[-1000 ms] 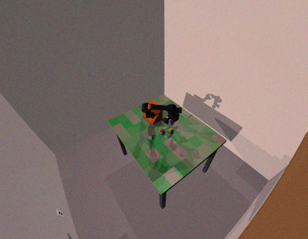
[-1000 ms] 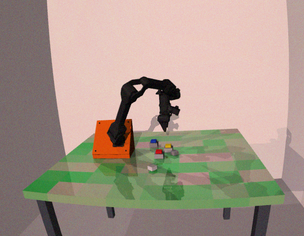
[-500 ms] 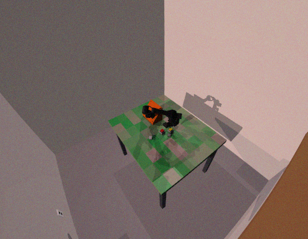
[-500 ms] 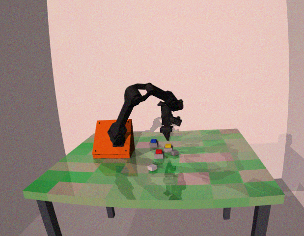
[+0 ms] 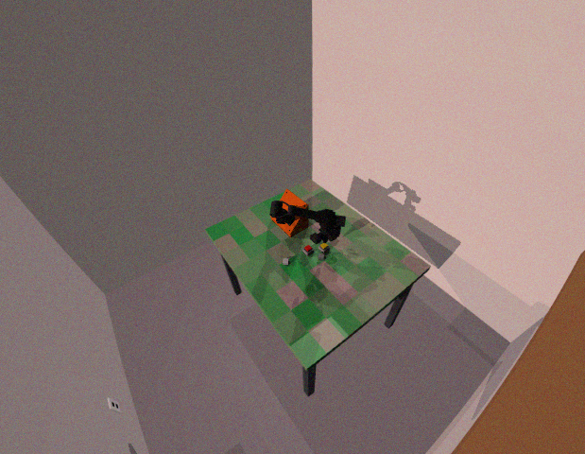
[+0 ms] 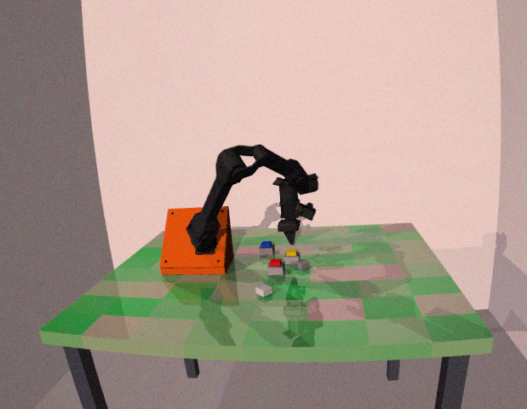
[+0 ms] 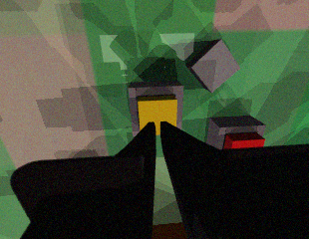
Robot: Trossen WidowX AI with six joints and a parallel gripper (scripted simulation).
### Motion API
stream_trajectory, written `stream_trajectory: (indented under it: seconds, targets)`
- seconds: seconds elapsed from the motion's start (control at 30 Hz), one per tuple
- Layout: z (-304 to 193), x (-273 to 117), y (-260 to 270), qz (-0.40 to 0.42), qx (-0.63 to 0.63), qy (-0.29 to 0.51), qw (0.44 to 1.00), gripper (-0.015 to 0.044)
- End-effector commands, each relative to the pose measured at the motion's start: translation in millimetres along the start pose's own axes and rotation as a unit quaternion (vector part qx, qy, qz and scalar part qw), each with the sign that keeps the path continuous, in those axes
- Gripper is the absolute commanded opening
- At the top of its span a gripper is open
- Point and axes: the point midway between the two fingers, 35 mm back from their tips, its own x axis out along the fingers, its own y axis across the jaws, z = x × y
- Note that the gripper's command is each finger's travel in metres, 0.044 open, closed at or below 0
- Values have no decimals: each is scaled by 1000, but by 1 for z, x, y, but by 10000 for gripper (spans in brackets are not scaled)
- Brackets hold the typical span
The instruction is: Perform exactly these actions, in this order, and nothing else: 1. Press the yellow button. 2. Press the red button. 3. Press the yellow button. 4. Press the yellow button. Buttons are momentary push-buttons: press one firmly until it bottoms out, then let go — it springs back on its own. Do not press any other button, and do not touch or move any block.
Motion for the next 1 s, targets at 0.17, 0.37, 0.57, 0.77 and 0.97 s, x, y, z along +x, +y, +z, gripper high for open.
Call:
stream_trajectory:
  seconds: [0.17, 0.37, 0.57, 0.77, 0.97]
  targets:
    - [-2, 17, -2, -6, -4, 3, 1000, 20]
    - [-3, 27, -2, -6, -4, 3, 1000, 20]
    - [-3, 31, -3, -6, -4, 3, 1000, 20]
    - [-3, 31, -3, -6, -4, 3, 1000, 20]
    - [-3, 31, -3, -6, -4, 3, 1000, 20]
